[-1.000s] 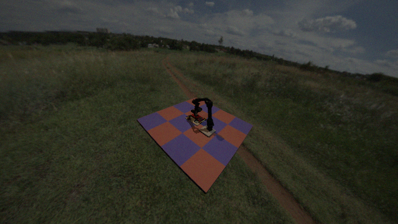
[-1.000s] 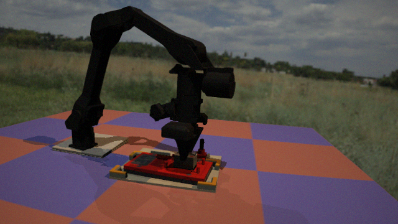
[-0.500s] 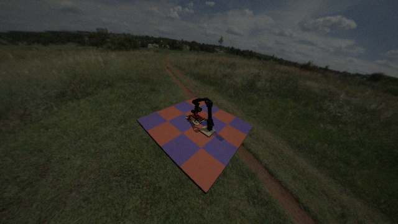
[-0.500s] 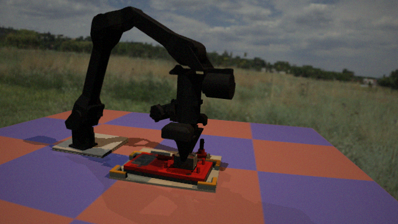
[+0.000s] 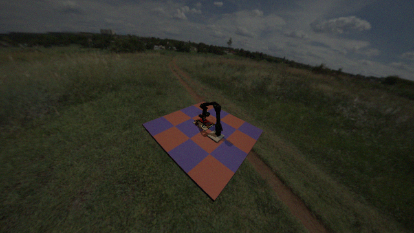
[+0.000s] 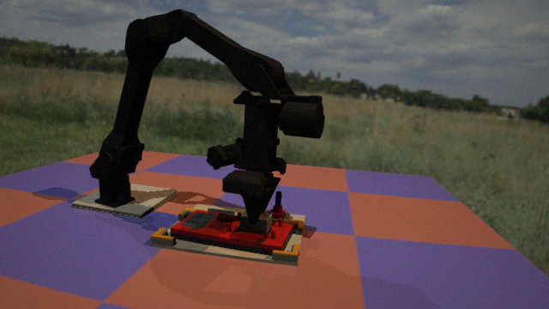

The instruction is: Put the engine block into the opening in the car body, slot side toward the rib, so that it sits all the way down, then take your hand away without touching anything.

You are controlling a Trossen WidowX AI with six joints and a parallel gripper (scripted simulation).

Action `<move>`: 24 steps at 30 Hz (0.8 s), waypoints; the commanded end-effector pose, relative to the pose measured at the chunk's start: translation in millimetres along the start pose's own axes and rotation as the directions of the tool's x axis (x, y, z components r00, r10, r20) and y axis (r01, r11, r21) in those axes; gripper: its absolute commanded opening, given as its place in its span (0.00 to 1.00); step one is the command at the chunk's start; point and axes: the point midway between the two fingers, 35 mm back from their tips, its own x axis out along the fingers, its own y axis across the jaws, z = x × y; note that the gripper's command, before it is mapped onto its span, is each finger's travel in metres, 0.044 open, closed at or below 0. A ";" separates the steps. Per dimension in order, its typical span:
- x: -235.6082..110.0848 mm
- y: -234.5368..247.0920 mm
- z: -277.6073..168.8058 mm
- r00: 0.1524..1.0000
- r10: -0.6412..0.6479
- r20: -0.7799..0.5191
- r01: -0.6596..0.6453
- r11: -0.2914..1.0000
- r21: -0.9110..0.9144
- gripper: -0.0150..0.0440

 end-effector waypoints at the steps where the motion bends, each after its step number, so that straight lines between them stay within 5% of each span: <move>1: 0.9 -0.3 0.0 1.000 -0.003 -0.001 0.003 1.000 0.007 0.52; 9: 1.9 -0.3 -0.1 1.000 -0.003 -0.001 0.003 1.000 0.007 0.52; 20: 1.2 0.0 0.0 1.000 0.000 0.000 0.000 1.000 0.000 1.00; 24: 1.2 0.0 0.0 1.000 0.000 0.000 0.000 1.000 0.000 1.00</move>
